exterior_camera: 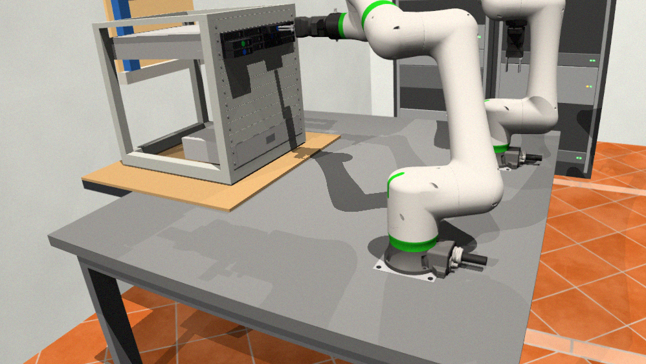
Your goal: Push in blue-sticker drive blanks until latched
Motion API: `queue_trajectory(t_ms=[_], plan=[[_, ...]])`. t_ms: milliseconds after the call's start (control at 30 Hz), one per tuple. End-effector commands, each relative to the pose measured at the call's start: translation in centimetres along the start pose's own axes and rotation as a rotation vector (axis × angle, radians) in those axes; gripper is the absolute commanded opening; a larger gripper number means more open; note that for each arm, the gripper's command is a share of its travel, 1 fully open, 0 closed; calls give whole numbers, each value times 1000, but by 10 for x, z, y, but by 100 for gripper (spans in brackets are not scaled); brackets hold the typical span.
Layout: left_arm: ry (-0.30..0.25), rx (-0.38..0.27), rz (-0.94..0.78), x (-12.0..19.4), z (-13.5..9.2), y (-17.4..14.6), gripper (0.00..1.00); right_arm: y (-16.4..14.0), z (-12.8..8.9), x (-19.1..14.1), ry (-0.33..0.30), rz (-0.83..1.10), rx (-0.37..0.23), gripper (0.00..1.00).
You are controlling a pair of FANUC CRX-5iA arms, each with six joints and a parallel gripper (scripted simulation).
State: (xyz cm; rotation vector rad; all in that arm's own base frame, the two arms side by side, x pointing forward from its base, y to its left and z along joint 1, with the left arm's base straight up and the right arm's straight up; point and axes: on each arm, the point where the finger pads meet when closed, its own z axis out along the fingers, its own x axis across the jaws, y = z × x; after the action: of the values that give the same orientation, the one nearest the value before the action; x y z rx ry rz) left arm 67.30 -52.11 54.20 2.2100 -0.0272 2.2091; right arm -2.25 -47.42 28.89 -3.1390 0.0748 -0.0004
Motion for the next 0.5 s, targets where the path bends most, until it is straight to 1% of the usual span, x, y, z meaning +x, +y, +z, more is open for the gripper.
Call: queue_trajectory(t_ms=[0,267,467], plan=[[2,0,-2,2,0,0,0,0,-1,0,0,0,-2,100],[2,0,-2,2,9,0,0,0,-1,0,0,0,-2,100],[2,0,-2,2,10,0,0,0,-1,0,0,0,-2,100]])
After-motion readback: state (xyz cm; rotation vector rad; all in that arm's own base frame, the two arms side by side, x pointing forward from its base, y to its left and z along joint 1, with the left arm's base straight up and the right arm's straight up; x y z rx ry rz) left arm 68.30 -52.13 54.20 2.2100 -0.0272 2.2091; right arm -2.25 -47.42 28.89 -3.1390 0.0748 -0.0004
